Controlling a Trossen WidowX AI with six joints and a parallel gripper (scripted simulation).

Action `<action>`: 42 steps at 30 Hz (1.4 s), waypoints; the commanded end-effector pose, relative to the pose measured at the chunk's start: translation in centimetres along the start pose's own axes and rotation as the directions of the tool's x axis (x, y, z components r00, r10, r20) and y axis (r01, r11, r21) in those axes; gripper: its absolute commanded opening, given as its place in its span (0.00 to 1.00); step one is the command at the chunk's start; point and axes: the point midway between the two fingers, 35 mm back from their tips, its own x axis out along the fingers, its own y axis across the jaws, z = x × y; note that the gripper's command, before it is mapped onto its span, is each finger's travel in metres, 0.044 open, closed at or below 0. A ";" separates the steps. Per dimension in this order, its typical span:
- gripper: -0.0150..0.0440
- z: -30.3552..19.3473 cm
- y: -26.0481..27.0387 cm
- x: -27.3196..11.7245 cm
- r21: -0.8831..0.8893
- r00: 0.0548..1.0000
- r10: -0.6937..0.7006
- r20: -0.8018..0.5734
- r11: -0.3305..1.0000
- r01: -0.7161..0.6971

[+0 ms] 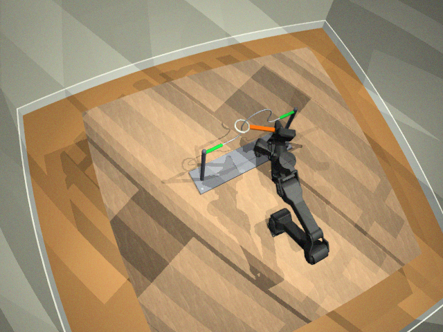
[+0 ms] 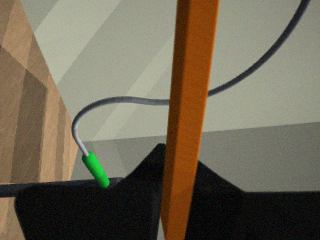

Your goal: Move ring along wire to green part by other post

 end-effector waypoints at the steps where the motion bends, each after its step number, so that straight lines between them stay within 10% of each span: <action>1: 0.00 0.0 -0.4 0.0 -0.056 0.999 -0.035 0.011 0.998 0.036; 22: 0.00 -0.1 -0.6 0.1 -0.223 0.991 -0.128 0.045 0.965 0.135; 42: 0.00 -0.9 4.1 0.0 -0.016 1.000 -0.014 0.002 1.000 0.014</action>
